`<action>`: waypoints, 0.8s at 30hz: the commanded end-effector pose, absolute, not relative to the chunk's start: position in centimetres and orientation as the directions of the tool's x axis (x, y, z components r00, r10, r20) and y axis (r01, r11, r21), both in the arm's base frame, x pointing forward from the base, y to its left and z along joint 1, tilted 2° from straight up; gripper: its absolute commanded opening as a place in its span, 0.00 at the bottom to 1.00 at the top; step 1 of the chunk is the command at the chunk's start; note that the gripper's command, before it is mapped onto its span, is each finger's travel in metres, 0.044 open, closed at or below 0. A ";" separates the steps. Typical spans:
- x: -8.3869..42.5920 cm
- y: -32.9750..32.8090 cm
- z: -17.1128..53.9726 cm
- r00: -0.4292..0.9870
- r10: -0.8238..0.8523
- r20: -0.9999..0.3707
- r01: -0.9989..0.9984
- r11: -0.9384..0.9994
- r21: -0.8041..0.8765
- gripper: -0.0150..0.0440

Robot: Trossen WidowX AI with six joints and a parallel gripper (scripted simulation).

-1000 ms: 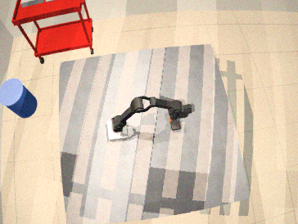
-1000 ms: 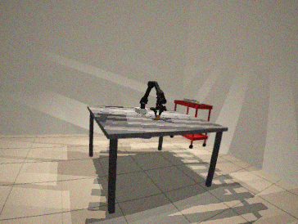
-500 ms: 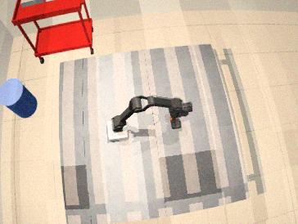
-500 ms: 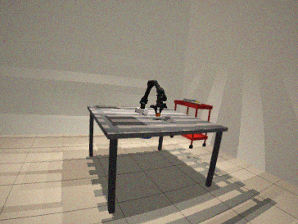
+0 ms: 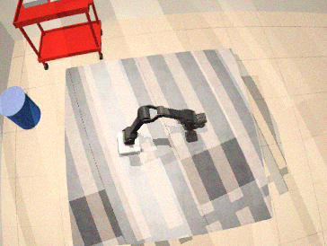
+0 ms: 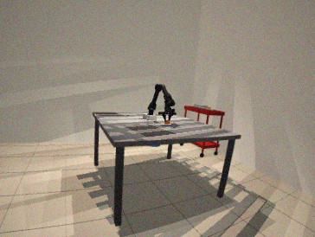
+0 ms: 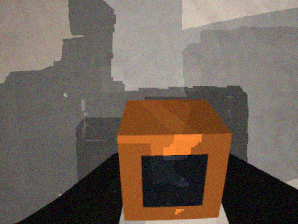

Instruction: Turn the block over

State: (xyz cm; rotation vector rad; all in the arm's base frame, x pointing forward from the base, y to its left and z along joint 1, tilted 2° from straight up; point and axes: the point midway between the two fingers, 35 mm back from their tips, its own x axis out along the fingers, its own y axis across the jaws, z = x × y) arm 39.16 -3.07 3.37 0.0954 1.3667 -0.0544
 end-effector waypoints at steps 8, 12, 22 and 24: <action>39.0 -3.1 3.2 0.351 -0.006 -0.936 0.099 0.995 0.031 0.25; 38.9 -3.1 3.2 0.404 -0.011 -0.915 0.100 0.994 0.032 0.25; 38.3 -3.0 3.3 0.512 -0.023 -0.859 0.102 0.994 0.034 0.25; 38.4 -3.0 3.3 0.514 -0.023 -0.858 0.102 0.994 0.034 0.25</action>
